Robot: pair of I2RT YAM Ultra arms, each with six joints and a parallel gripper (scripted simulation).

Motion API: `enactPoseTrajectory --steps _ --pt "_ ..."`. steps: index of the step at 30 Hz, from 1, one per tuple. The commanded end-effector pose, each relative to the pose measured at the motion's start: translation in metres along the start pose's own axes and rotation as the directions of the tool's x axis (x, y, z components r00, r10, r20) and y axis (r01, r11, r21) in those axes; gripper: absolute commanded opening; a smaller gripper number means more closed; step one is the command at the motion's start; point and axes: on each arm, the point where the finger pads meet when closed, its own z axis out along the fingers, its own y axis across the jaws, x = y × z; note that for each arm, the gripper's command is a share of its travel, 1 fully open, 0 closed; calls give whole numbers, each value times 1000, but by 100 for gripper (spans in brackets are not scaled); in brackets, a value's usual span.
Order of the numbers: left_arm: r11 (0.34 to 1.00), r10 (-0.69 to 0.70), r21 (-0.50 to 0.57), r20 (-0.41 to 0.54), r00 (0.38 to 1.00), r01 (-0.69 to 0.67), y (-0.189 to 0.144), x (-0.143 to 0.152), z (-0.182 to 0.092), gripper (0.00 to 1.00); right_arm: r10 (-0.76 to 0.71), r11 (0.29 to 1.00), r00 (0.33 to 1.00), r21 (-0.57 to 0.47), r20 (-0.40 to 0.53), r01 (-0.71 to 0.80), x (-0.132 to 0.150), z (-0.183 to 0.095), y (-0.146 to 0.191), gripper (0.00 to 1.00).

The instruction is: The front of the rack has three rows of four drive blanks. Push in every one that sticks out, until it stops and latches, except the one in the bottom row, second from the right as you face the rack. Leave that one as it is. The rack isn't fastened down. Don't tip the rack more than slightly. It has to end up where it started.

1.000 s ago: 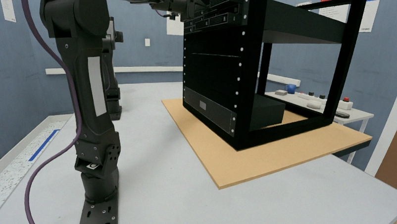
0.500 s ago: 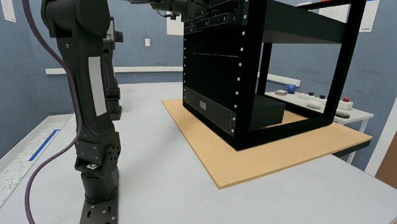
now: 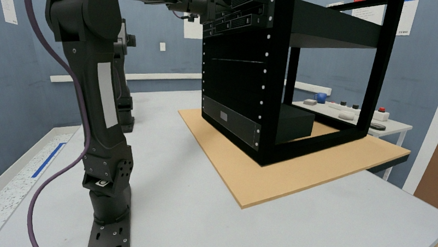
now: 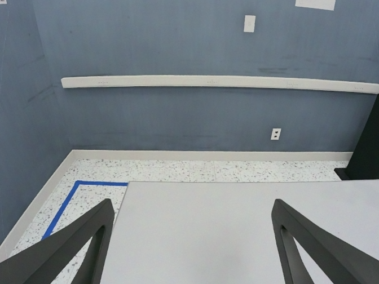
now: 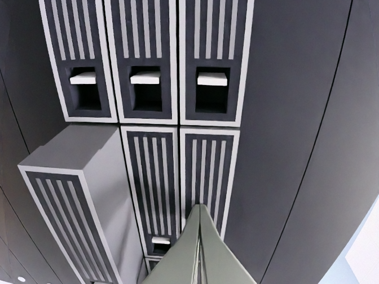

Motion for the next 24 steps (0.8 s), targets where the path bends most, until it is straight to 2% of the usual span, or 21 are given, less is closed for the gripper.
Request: enactPoseTrajectory --steps 1,7,24 --pt "1000 11 0 37 999 -11 2 -10 -6 100 69 996 998 51 1 -69 10 -3 -27 0" --pt "1000 11 0 37 999 -11 2 -10 -6 100 55 998 998 39 -1 -55 5 7 -19 0" --pt "1000 11 0 37 999 -11 2 -10 -6 100 55 998 998 39 -1 -55 5 7 -19 0"
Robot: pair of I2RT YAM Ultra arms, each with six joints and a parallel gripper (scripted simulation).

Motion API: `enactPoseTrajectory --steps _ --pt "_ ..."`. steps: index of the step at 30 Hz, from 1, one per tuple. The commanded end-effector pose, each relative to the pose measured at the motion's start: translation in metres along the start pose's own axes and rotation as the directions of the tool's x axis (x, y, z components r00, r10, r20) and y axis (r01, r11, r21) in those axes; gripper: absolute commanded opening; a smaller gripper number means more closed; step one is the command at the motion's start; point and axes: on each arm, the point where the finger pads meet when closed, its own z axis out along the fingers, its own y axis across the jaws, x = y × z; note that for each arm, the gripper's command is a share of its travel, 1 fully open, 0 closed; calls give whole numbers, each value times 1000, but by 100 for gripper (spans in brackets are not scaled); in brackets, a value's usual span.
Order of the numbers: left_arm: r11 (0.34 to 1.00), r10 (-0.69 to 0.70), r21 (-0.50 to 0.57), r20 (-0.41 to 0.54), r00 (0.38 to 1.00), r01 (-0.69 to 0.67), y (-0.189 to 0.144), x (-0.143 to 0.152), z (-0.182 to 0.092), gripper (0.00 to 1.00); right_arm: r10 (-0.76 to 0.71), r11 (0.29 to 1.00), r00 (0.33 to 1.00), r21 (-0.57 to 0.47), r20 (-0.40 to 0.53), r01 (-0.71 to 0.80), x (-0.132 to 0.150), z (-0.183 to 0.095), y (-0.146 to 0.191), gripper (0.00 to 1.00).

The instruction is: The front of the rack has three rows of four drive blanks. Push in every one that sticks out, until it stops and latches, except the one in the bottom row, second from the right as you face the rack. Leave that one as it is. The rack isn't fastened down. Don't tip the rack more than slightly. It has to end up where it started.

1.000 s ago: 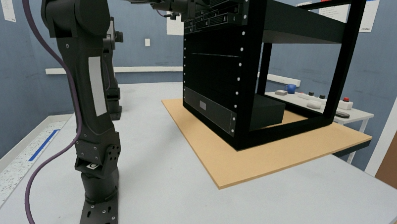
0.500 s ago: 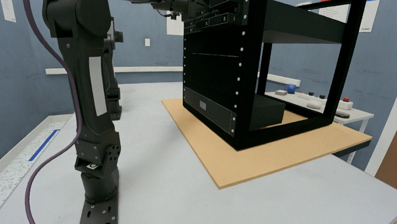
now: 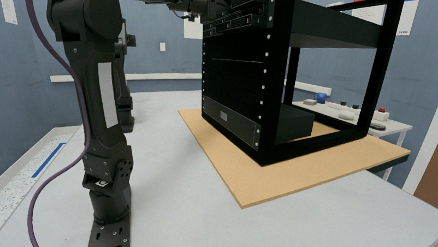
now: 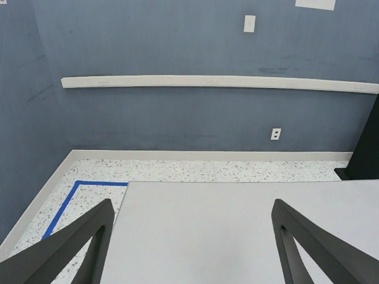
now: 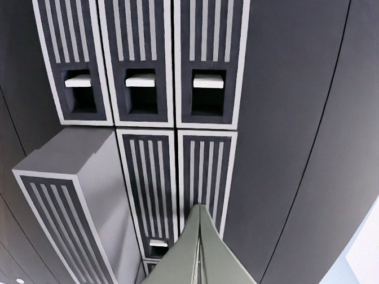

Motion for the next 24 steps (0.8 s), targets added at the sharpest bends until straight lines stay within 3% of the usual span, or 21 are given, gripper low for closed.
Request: enactPoseTrajectory --steps 1,3,4,7,17,24 --pt "1000 11 0 37 999 -11 2 -10 -6 100 58 997 998 42 -2 -57 7 3 -20 0" --pt "1000 11 0 37 999 -11 2 -10 -6 100 80 995 997 60 2 -80 12 -15 -32 0" --pt "1000 11 0 37 999 -11 2 -10 -6 100 49 998 999 32 0 -49 8 -15 -14 0" --pt "1000 11 0 37 999 -11 2 -10 -6 100 49 998 999 32 0 -49 8 -21 -14 0" --pt "1000 11 0 37 999 -11 2 -10 -6 100 37 999 999 21 0 -37 8 -99 -8 0" --pt "1000 11 0 37 999 -11 2 -10 -6 100 44 999 999 24 0 -44 10 -111 -13 0"
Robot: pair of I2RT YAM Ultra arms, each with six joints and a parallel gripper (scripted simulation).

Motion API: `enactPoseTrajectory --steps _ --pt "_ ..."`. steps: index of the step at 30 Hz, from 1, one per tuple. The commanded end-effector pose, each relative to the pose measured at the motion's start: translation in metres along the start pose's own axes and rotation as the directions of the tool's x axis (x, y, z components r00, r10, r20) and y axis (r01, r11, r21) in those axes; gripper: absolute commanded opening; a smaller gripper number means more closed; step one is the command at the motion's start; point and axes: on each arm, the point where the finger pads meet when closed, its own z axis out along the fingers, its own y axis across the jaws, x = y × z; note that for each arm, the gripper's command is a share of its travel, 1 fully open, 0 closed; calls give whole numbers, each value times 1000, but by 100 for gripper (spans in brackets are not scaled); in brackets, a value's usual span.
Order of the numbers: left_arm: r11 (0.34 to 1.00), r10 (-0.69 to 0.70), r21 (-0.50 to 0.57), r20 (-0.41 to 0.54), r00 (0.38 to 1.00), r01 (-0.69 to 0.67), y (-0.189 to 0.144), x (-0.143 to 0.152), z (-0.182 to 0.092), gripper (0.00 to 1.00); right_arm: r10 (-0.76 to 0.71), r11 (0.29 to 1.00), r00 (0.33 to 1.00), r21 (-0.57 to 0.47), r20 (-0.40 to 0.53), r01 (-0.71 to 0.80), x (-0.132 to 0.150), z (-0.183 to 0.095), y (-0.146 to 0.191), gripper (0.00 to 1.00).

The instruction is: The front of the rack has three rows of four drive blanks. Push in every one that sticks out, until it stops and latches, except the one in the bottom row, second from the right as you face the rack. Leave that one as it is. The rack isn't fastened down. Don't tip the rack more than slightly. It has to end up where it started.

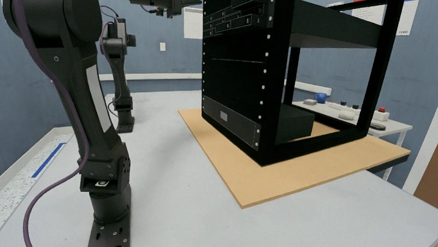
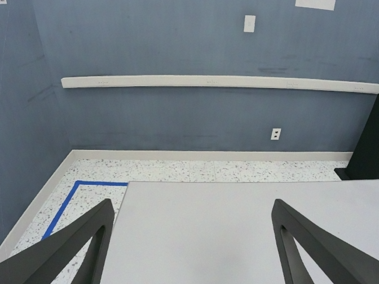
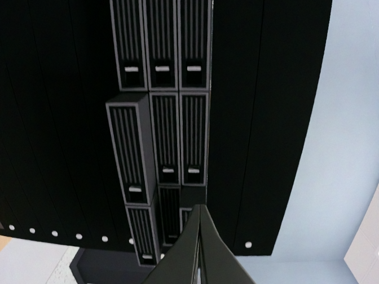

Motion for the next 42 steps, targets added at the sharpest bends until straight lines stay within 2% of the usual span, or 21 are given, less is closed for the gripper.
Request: enactPoseTrajectory --steps 1,9,15,17,26,30,34,35,39,42 --pt "1000 11 0 37 999 -11 2 -10 -6 100 27 1000 998 8 -65 -26 18 0 -5 0" --pt "1000 11 0 37 999 -11 2 -10 -6 100 35 999 998 13 -53 -34 27 -1 1 0" --pt "1000 11 0 37 999 -11 2 -10 -6 100 32 999 998 13 -50 -32 53 -3 16 0" --pt "1000 11 0 37 999 -11 2 -10 -6 100 32 999 998 13 -50 -32 53 -3 16 0" --pt "1000 11 0 37 999 -11 2 -10 -6 100 28 1000 998 15 -50 -27 110 -7 49 0" --pt "1000 11 0 37 999 -11 2 -10 -6 100 27 1000 998 16 -50 -26 126 -8 59 0" --pt "1000 11 0 37 999 -11 2 -10 -6 100 27 1000 998 16 -50 -26 130 -8 61 0" --pt "1000 11 0 37 999 -11 2 -10 -6 100 57 997 997 45 -49 -55 134 -12 44 0" --pt "1000 11 0 37 999 -11 2 -10 -6 100 41 999 998 30 -49 -40 132 -9 53 0" --pt "1000 11 0 37 999 -11 2 -10 -6 100 31 999 998 21 -50 -30 127 2 53 0"
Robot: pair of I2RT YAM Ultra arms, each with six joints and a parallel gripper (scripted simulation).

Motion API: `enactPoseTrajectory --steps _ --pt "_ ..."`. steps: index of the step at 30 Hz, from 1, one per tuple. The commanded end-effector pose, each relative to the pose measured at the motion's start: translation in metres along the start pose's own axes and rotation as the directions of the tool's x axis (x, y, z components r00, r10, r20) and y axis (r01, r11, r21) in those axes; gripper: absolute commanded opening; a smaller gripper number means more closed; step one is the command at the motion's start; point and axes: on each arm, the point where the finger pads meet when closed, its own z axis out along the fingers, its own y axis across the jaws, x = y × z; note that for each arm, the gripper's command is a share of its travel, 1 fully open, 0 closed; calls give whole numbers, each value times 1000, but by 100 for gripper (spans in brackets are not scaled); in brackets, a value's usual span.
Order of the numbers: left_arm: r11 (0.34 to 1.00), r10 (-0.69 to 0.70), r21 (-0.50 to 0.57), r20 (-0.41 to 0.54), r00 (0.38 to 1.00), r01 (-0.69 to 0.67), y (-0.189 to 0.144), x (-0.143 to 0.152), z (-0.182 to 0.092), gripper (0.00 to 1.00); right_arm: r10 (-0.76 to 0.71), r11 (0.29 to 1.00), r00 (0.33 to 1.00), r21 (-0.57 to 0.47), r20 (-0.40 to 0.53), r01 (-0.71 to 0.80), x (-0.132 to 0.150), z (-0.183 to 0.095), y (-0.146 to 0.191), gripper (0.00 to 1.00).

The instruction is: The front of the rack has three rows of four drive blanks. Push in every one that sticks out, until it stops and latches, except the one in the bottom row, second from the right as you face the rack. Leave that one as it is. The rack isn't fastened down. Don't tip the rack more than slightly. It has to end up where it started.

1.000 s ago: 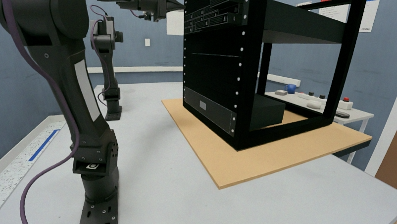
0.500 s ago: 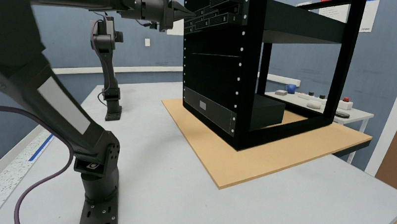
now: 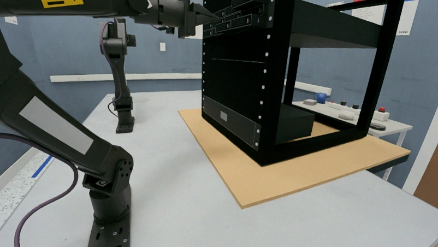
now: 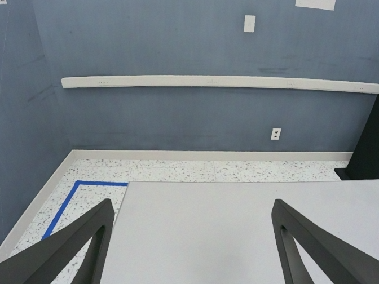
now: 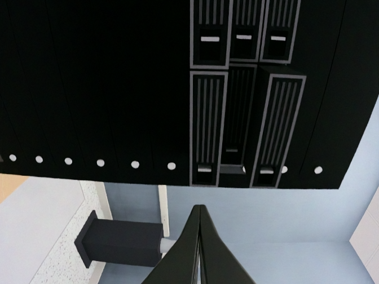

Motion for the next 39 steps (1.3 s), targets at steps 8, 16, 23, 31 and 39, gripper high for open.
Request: enactPoseTrajectory --steps 8,16,23,31,39 --pt "1000 11 0 37 999 -11 2 -10 -6 100 39 999 999 37 15 -39 -2 54 -17 0" --pt "1000 11 0 37 999 -11 2 -10 -6 100 56 996 998 62 19 -57 3 55 -26 0" --pt "1000 11 0 37 999 -11 2 -10 -6 100 48 997 999 51 22 -49 -1 58 -22 0" --pt "1000 11 0 37 999 -11 2 -10 -6 100 48 997 999 51 22 -49 -1 58 -22 0" --pt "1000 11 0 37 999 -11 2 -10 -6 100 48 997 999 51 22 -49 -1 58 -22 0"
